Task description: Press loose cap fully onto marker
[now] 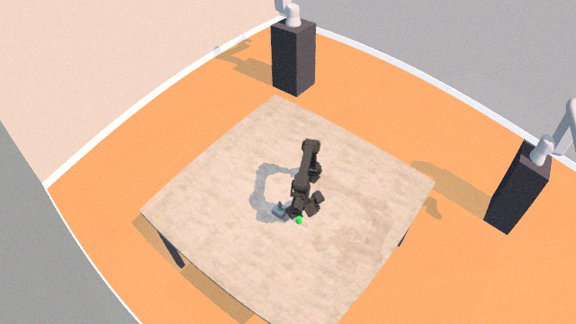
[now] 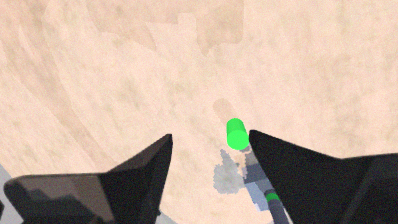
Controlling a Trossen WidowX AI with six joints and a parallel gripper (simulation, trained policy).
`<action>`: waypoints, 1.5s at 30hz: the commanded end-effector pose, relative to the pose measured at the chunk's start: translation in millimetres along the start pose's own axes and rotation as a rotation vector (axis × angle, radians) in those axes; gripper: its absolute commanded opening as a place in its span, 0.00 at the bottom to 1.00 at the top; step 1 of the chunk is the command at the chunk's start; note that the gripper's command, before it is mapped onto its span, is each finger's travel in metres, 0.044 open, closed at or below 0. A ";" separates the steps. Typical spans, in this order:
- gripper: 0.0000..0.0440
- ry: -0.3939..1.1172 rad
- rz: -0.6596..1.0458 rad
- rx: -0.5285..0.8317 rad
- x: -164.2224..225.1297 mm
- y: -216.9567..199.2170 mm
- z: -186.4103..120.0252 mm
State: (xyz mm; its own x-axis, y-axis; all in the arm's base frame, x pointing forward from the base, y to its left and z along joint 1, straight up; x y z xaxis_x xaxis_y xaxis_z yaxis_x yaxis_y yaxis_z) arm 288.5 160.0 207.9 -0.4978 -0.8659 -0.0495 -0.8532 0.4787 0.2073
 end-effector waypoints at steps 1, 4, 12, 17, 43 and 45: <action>0.72 0.014 -0.004 0.020 2.2 -10.1 3.0; 0.71 0.024 -0.008 0.035 4.2 -17.8 5.5; 0.70 0.065 -0.024 0.058 10.2 -32.7 15.9; 0.69 0.098 -0.042 0.058 14.4 -37.2 25.5; 0.53 0.195 -0.216 0.043 26.3 -43.5 88.7; 0.47 0.197 -0.230 0.050 26.7 -43.1 90.1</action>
Point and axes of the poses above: the point midway between the two fingers, 35 mm back from their tips, its own z axis out along the fingers, its own y axis across the jaws, x = y × z, the point moved 5 cm from there along -z, back along the fingers, and after that the axes turned 5 degrees about z, right-handed, at the moved point
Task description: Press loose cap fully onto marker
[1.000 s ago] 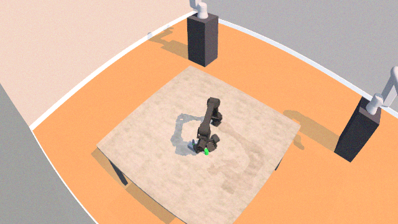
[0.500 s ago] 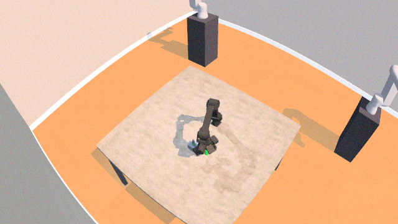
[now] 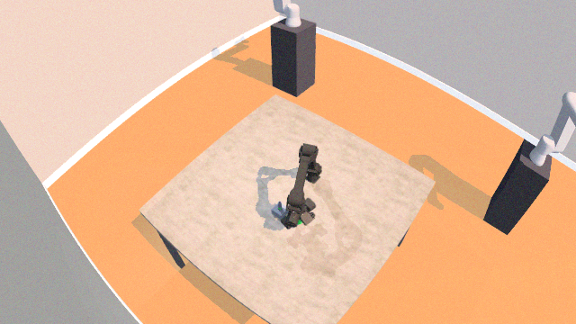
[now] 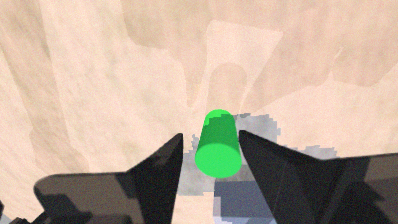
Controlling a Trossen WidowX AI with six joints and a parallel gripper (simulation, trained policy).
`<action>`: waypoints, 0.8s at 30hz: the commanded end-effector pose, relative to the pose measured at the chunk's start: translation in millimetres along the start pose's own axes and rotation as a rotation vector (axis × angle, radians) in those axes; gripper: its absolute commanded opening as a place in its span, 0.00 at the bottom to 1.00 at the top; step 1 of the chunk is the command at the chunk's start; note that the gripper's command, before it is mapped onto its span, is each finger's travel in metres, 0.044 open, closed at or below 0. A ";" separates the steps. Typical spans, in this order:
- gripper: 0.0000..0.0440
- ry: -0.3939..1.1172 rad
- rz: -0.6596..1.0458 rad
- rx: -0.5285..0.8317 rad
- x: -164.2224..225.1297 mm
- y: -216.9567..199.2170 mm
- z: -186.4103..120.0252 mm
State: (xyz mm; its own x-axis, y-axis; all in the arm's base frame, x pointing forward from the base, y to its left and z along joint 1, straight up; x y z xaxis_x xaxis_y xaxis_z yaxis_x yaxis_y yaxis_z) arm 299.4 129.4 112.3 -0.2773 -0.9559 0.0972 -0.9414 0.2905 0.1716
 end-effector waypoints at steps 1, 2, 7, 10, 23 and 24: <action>0.42 0.009 -0.027 0.017 0.1 1.0 2.5; 0.36 0.008 -0.032 0.024 0.2 1.2 1.4; 0.21 -0.011 -0.050 0.062 1.0 0.3 -10.6; 0.23 -0.021 -0.057 0.084 2.2 -1.7 -18.6; 0.25 -0.068 -0.063 0.155 17.4 -10.8 -60.7; 0.25 -0.071 -0.061 0.158 20.1 -12.0 -63.9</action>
Point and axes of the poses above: the point midway between the two fingers, 35 mm back from their tips, its own z axis out along the fingers, its own y axis across the jaws, x = y × z, the point moved 5 cm from there along -z, back along the fingers, and after that the axes turned 5 degrees about z, right-handed, at the moved point
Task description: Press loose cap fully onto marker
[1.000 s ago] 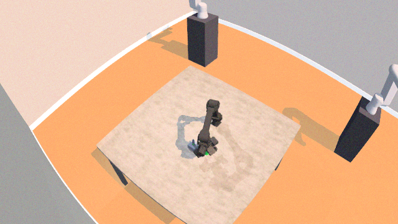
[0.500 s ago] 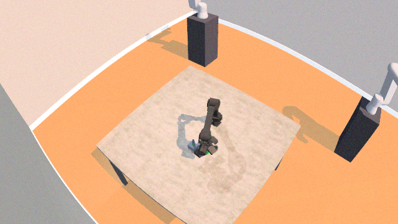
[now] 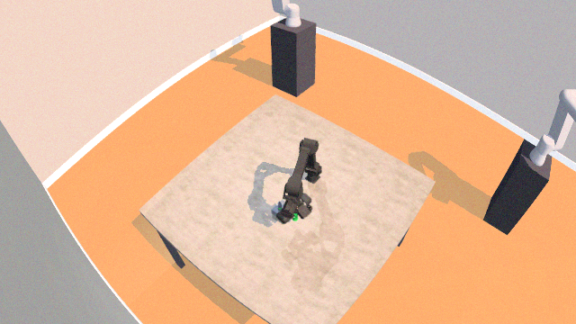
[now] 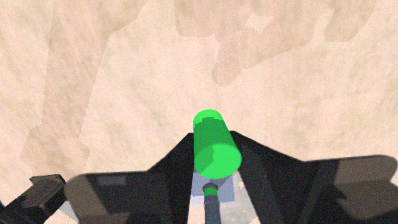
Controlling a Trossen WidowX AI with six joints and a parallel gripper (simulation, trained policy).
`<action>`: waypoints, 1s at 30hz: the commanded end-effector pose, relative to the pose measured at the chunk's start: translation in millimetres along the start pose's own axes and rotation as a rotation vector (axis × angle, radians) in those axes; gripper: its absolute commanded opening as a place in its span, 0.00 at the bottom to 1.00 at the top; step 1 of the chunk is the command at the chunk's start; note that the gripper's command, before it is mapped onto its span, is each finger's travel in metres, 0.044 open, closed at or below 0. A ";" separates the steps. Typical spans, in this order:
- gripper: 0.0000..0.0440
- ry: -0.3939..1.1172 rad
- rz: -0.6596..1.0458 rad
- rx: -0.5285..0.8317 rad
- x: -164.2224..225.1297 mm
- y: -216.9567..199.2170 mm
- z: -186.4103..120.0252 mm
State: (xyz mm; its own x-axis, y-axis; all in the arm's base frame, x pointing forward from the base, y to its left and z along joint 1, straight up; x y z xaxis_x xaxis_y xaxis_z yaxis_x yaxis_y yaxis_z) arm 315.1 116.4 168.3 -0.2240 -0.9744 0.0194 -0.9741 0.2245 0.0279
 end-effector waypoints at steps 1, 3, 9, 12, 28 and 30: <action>0.24 0.000 0.004 0.013 9.2 -5.1 -9.6; 0.24 -0.004 0.009 0.018 15.3 -8.0 -15.6; 0.23 -0.008 0.023 0.025 34.7 -13.7 -31.5; 0.22 -0.007 0.029 0.024 44.1 -14.8 -37.9; 0.17 0.008 0.084 -0.009 98.9 -15.5 -56.1; 0.16 0.008 0.088 -0.014 103.7 -15.0 -56.5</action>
Point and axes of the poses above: the point midway between the two fingers, 35 mm back from their tips, its own z axis out along the fingers, its own y axis across the jaws, x = y × z, the point moved 5 cm from there along -z, back along the fingers, and after that the axes turned 5 degrees about z, right-handed, at the moved point
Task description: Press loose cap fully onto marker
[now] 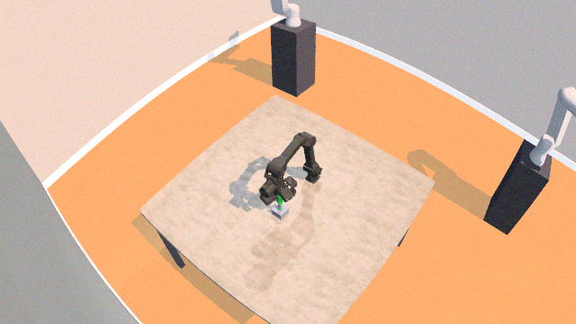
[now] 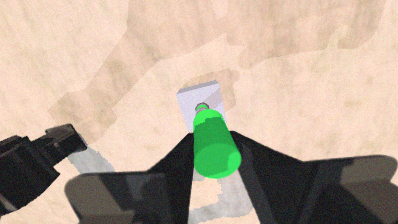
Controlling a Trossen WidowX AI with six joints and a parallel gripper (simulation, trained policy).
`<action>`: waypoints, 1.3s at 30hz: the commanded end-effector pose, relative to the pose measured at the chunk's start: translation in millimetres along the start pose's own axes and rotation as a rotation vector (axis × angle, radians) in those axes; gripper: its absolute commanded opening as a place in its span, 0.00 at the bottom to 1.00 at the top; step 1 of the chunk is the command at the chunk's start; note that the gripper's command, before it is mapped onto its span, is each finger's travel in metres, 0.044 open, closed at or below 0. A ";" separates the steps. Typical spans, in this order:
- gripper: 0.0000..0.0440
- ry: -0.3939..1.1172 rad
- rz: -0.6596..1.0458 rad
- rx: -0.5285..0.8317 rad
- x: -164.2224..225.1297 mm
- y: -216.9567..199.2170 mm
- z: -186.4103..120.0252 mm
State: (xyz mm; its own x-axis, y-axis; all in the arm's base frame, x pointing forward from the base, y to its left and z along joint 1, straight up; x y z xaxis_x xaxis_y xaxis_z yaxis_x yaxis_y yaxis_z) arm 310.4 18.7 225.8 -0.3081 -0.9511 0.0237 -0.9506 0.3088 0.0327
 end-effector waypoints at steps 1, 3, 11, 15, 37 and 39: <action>0.16 0.007 0.002 -0.010 8.2 0.3 -0.4; 0.15 0.006 0.003 -0.016 10.7 0.7 0.0; 0.13 0.001 -0.004 -0.049 12.4 1.1 13.0; 0.12 0.000 -0.010 -0.061 12.4 0.8 20.8; 0.10 -0.016 -0.100 -0.120 11.1 1.4 73.3; 0.10 -0.017 -0.102 -0.120 11.0 1.4 73.9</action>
State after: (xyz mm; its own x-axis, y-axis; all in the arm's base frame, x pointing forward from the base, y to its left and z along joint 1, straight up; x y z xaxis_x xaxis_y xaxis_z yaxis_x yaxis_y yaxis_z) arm 305.9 4.4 170.3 -0.2288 -0.9735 0.0044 -0.9688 0.2282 0.0973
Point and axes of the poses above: the point midway between the two fingers, 35 mm back from their tips, its own z axis out along the fingers, its own y axis across the jaws, x = y × z, the point moved 5 cm from there along -z, back along the fingers, and after that the axes turned 5 degrees about z, right-handed, at the moved point
